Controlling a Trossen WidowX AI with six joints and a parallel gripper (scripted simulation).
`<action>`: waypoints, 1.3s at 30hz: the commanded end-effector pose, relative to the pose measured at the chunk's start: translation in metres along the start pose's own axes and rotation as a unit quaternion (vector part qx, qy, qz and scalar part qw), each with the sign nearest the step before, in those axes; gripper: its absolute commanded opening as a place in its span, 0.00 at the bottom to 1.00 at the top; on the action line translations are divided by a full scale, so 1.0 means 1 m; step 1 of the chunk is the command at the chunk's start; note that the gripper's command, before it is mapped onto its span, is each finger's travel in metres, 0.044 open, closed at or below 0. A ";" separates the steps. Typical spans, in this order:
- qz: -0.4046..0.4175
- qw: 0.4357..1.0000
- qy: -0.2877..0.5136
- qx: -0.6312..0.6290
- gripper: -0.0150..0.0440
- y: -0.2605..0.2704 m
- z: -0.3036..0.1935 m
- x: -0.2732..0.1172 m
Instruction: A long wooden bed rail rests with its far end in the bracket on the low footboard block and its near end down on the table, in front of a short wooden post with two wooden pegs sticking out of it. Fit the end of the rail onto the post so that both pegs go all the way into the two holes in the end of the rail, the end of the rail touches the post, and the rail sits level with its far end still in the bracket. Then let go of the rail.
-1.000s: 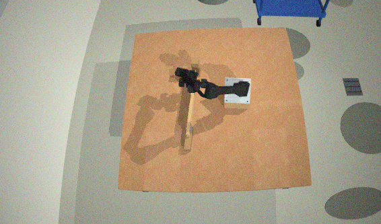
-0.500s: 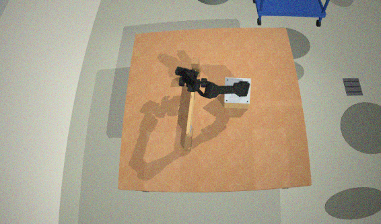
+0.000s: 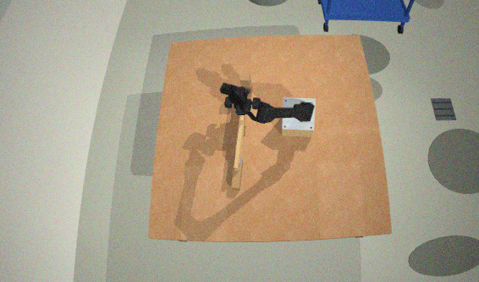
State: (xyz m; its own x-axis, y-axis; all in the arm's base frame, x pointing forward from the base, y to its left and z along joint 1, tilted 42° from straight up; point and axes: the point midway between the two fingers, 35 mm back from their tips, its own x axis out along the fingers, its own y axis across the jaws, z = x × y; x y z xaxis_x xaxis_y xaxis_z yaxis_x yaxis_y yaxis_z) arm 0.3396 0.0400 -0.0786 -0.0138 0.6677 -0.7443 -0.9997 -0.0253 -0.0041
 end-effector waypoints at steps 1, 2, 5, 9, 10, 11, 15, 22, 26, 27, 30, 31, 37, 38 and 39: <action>-0.003 1.000 0.002 -0.001 0.25 -0.002 -0.003 -0.002; -0.003 1.000 0.002 -0.001 0.25 -0.002 -0.003 -0.002; -0.003 1.000 0.002 -0.001 0.25 -0.002 -0.004 -0.001; -0.003 1.000 0.002 -0.001 0.25 -0.002 -0.005 -0.001; -0.003 1.000 0.002 -0.001 0.25 -0.002 -0.006 -0.001; -0.003 1.000 0.002 -0.001 0.25 -0.002 -0.006 -0.001; -0.003 1.000 0.002 -0.001 0.25 -0.002 -0.007 -0.001; -0.003 1.000 0.002 -0.001 0.25 -0.002 -0.009 -0.002; -0.003 1.000 0.002 -0.001 0.25 -0.002 -0.011 -0.003; -0.003 1.000 0.002 -0.001 0.25 -0.002 -0.011 -0.003; -0.003 1.000 0.002 -0.001 0.25 -0.002 -0.012 -0.003; -0.003 1.000 0.002 -0.001 0.25 -0.002 -0.012 -0.003; -0.003 1.000 0.002 -0.001 0.25 -0.002 -0.014 -0.002; -0.003 1.000 0.002 -0.001 0.25 -0.002 -0.014 -0.002; -0.003 1.000 0.002 -0.001 0.25 -0.002 -0.015 -0.002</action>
State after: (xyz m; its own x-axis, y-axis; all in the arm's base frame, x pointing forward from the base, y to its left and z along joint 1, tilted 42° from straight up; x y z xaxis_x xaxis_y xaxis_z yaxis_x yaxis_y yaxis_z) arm 0.3405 0.0310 -0.0863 -0.0134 0.6672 -0.7447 -0.9997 -0.0256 -0.0049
